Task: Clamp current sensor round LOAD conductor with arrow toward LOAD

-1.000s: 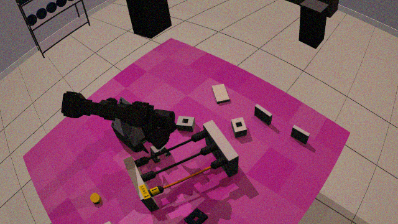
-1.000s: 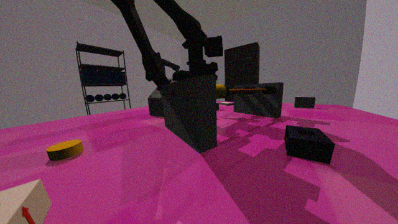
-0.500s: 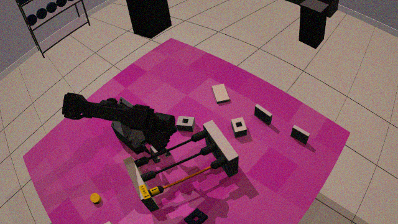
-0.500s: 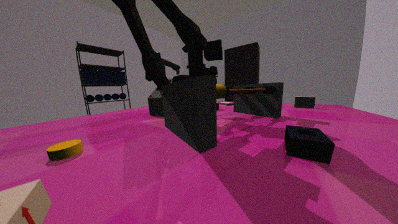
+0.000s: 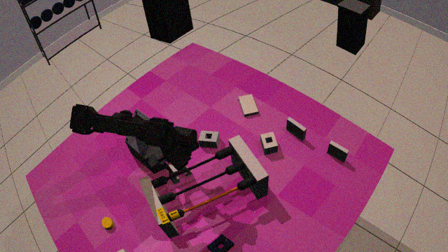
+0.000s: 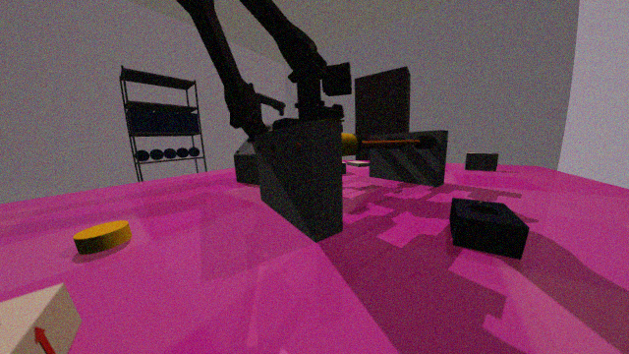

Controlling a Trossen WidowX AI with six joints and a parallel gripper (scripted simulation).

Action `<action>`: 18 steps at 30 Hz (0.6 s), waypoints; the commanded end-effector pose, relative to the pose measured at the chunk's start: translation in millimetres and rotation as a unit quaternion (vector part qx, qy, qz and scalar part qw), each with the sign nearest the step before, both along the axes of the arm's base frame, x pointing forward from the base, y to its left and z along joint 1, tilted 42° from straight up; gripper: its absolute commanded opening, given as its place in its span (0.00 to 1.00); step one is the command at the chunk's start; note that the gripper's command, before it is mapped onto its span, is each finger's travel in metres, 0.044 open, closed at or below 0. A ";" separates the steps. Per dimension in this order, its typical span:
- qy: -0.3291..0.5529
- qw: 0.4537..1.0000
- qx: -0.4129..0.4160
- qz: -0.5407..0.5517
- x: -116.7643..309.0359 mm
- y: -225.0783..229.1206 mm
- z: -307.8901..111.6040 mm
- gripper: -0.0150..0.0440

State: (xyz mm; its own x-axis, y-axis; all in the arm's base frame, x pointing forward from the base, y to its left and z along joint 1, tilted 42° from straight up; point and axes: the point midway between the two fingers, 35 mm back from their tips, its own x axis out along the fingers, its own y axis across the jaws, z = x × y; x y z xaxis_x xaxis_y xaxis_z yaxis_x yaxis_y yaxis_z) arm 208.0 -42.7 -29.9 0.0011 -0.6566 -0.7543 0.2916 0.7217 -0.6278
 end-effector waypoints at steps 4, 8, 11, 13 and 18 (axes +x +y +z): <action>-0.001 1.000 0.004 0.000 5.0 14.5 12.3 0.33; 0.000 1.000 0.006 0.001 8.1 31.3 28.1 0.25; 0.001 1.000 0.007 0.002 8.7 43.8 41.2 0.25; 0.002 1.000 0.006 0.002 8.3 51.9 50.4 0.25; 0.004 1.000 0.004 0.001 4.6 71.4 75.1 0.25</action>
